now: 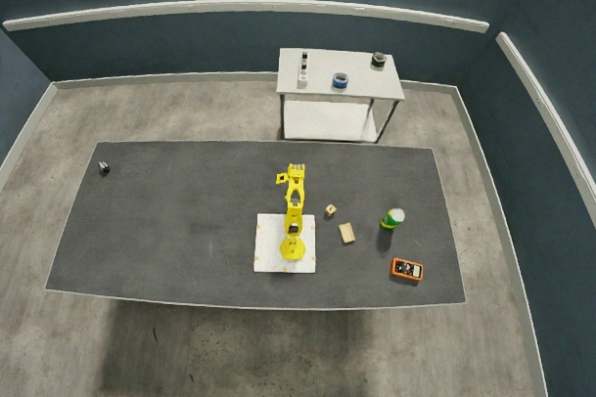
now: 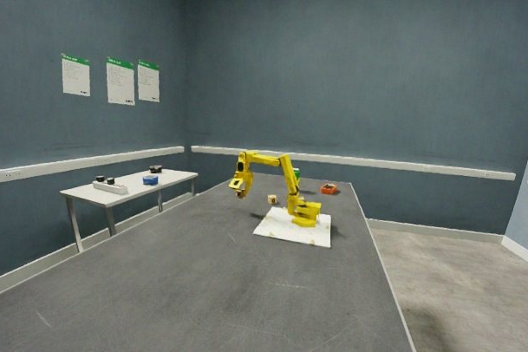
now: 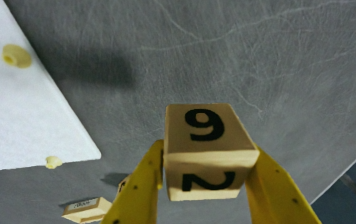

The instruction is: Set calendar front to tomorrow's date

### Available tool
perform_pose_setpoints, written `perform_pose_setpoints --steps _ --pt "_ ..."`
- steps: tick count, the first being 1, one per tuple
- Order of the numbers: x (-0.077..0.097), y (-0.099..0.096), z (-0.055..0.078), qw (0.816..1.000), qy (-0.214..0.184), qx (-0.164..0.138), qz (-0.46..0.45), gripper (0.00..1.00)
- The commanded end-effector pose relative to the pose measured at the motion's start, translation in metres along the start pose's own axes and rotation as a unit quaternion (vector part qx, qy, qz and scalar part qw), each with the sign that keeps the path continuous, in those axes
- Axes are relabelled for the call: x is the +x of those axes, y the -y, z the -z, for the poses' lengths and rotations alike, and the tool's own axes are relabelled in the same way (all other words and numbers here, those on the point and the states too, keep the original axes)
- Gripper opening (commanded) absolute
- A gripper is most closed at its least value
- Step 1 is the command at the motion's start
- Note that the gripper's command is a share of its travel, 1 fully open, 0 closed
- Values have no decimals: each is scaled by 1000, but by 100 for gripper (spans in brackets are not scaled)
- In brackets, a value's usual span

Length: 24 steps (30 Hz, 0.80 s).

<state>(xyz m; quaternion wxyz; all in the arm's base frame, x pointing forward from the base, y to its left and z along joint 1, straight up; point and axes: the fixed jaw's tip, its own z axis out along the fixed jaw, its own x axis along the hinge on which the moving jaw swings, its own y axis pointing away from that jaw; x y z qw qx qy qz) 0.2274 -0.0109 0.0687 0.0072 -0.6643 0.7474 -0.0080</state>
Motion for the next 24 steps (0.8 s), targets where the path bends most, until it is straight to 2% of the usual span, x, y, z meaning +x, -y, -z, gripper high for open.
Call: perform_pose_setpoints --steps 1,14,18,24 --pt "1 2 6 1000 1 13 2 0" --pt "5 2 6 1000 1 13 -7 0" --pt "21 2 6 999 0 12 -41 0" --pt "62 -4 6 992 -3 11 -129 0"
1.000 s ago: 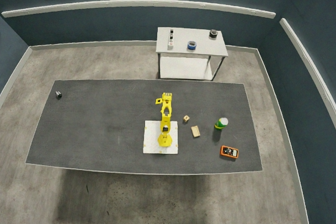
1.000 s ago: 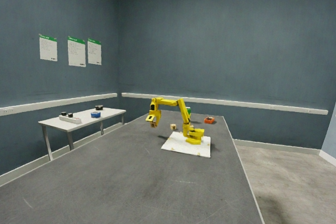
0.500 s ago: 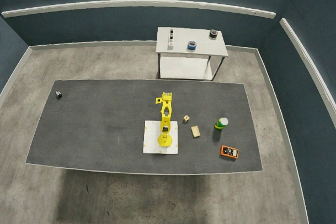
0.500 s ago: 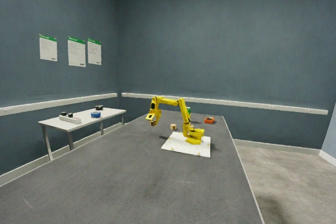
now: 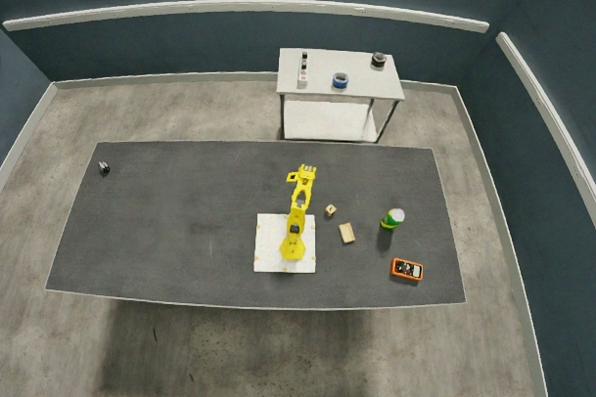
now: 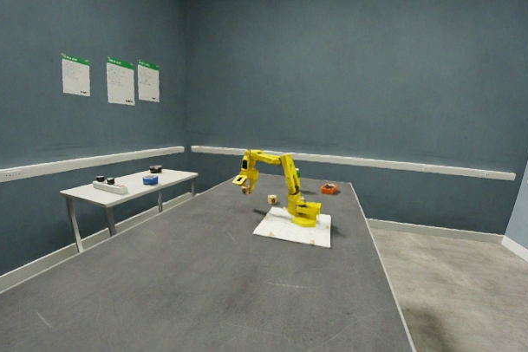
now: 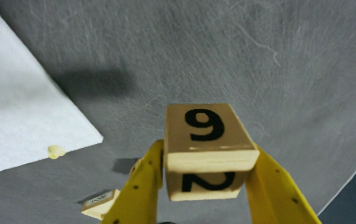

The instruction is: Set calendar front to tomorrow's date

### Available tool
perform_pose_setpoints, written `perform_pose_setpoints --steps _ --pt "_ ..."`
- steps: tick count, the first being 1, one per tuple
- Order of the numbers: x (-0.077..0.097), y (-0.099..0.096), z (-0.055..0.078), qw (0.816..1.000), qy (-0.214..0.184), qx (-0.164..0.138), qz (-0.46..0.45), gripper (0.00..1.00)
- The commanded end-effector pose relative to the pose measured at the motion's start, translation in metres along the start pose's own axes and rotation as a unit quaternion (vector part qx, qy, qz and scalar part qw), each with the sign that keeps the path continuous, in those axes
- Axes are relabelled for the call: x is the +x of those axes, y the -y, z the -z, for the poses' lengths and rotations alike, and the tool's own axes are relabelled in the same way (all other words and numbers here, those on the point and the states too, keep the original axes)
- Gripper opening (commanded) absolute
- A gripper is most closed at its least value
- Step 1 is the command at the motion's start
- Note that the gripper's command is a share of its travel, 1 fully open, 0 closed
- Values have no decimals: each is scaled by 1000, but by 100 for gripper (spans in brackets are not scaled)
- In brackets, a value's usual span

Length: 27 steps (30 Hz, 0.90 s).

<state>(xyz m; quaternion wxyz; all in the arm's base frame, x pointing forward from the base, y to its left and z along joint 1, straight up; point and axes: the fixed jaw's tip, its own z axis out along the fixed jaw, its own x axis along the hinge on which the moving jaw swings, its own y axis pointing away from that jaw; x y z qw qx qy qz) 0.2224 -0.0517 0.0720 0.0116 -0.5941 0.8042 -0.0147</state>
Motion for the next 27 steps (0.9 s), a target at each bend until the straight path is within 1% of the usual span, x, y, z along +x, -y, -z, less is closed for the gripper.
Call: perform_pose_setpoints --steps 1,2,7,11,14,22,25,27 --pt "22 0 3 999 -1 3 -39 0" --pt "22 0 3 999 -1 3 -39 0" --pt "57 -4 3 993 -4 2 -115 0" --pt "75 -9 3 988 -6 2 -155 0" --pt "81 -10 3 986 -6 2 -168 0" --pt "83 -11 3 985 -6 2 -173 0" --pt "90 -14 3 982 -7 2 -190 0" --pt "100 -17 3 977 -8 1 -211 0"
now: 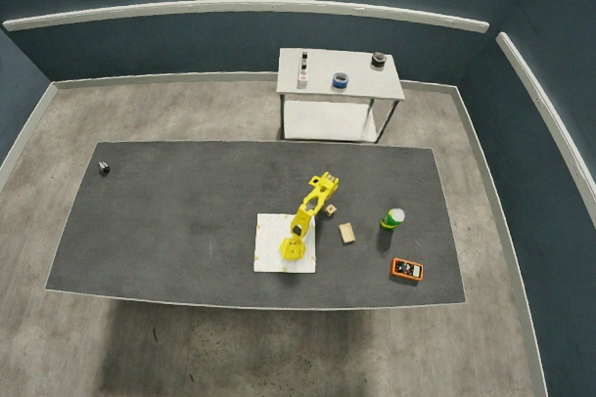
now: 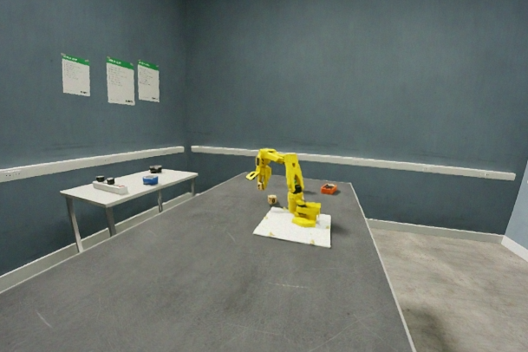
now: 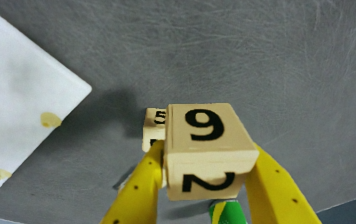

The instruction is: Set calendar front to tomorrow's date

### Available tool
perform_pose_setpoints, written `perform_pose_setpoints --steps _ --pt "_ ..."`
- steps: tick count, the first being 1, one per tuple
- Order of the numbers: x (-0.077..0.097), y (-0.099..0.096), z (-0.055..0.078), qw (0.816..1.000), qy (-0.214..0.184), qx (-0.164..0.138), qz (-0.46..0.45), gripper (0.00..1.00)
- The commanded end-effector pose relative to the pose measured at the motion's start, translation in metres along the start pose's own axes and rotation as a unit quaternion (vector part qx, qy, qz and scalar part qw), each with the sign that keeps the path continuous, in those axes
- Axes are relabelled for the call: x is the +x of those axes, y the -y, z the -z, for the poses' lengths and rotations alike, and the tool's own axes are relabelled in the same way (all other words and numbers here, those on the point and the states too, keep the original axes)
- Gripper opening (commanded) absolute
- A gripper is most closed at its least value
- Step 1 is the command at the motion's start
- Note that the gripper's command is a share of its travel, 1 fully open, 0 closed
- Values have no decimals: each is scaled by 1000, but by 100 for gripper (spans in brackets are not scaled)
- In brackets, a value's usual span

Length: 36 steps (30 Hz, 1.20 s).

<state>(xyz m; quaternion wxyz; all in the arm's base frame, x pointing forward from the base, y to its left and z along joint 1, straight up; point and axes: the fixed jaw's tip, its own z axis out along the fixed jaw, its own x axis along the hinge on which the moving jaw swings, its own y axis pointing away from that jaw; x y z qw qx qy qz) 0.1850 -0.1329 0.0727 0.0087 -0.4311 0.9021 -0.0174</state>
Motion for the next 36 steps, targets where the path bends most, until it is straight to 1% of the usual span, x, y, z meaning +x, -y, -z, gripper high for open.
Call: perform_pose_setpoints --steps 1,4,7,9,14,16,18,22,36 --pt "19 -1 2 999 -1 0 -37 0" --pt "43 -4 2 996 -3 0 -90 0" --pt "71 -10 2 988 -5 -1 -153 0" --pt "71 -10 2 988 -5 -1 -153 0" --pt "113 -27 3 968 -9 -2 -252 0" --pt "125 -33 3 960 -10 -2 -281 0" --pt "133 -39 4 953 -10 -3 -302 0" --pt "140 -44 4 947 -11 -3 -321 0" --pt "140 -45 2 947 -10 -6 -322 0"
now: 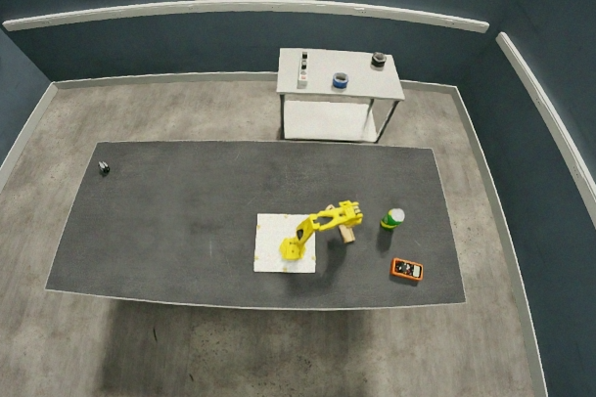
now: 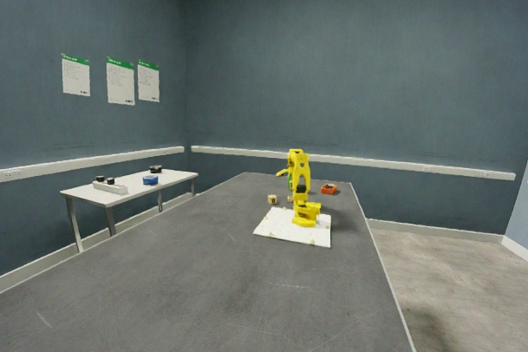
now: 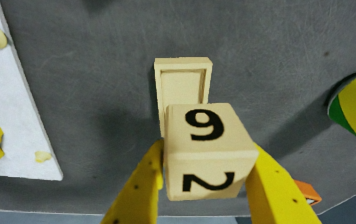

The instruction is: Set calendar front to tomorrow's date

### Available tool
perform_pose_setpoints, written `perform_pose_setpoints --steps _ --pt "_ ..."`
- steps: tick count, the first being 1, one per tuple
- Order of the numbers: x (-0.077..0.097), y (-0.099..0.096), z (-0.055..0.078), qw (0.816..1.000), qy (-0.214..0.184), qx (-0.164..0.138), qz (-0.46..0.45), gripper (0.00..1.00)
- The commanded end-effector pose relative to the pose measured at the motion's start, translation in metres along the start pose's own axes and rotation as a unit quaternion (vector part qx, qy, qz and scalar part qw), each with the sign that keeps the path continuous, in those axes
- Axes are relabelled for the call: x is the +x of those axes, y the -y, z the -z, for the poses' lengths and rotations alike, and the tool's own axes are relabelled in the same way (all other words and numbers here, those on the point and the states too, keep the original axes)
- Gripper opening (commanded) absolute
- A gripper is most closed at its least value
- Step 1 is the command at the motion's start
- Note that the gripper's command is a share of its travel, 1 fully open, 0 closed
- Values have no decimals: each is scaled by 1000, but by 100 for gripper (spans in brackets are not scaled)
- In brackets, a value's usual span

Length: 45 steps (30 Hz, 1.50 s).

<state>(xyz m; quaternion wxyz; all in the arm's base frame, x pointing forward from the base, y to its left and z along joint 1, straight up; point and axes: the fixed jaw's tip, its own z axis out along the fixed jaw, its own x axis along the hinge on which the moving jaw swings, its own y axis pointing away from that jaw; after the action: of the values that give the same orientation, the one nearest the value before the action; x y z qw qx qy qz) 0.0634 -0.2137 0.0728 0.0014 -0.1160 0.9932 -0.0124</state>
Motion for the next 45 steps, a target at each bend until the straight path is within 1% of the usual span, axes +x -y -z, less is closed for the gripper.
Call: perform_pose_setpoints --steps 1,15,24,25,45 --pt "1 0 0 1000 1 0 2 0" --pt "1 0 -6 1000 1 -1 2 0" --pt "1 0 -7 1000 1 -2 2 0" --pt "2 -4 -14 1000 0 -21 2 0" --pt "2 -4 -15 1000 0 -21 2 0"
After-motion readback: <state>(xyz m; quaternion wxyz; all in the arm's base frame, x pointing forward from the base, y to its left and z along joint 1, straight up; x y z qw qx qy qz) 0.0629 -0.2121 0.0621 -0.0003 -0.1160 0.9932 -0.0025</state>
